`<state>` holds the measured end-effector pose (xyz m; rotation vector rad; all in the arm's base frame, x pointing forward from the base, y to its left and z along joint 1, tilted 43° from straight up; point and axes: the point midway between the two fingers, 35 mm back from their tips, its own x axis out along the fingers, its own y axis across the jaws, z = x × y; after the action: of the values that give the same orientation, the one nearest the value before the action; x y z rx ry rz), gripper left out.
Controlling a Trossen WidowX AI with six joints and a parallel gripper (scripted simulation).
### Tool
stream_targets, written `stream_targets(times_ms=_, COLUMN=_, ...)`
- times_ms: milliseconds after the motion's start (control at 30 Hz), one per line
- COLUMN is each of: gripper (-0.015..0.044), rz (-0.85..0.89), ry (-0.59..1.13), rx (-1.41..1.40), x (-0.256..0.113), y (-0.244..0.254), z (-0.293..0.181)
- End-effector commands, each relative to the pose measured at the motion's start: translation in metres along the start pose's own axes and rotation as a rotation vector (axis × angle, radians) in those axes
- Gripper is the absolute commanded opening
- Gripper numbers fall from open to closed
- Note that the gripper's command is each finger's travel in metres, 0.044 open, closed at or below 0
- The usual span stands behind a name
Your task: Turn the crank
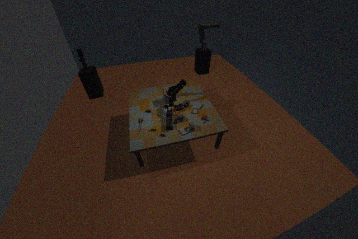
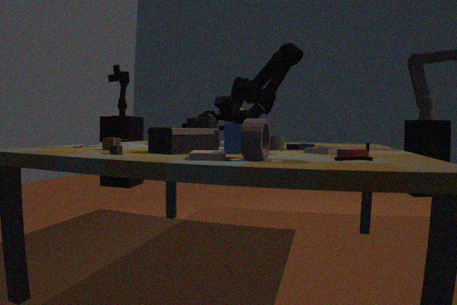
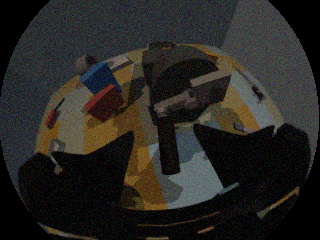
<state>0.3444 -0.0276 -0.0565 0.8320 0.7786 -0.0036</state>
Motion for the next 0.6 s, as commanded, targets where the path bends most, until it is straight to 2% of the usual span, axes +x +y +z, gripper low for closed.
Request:
stream_targets(times_ms=0, gripper=0.0309, rz=-0.005, ry=0.002, rx=0.004, x=-0.0001, y=-0.0010, z=-0.0026)
stream_targets(times_ms=400, gripper=0.0000, rz=-0.005, ry=0.002, rx=0.004, x=-0.0001, y=-0.0010, z=-0.0026)
stream_targets(times_ms=567, gripper=0.0000, rz=-0.005, ry=0.002, rx=0.004, x=-0.0001, y=-0.0010, z=-0.0026)
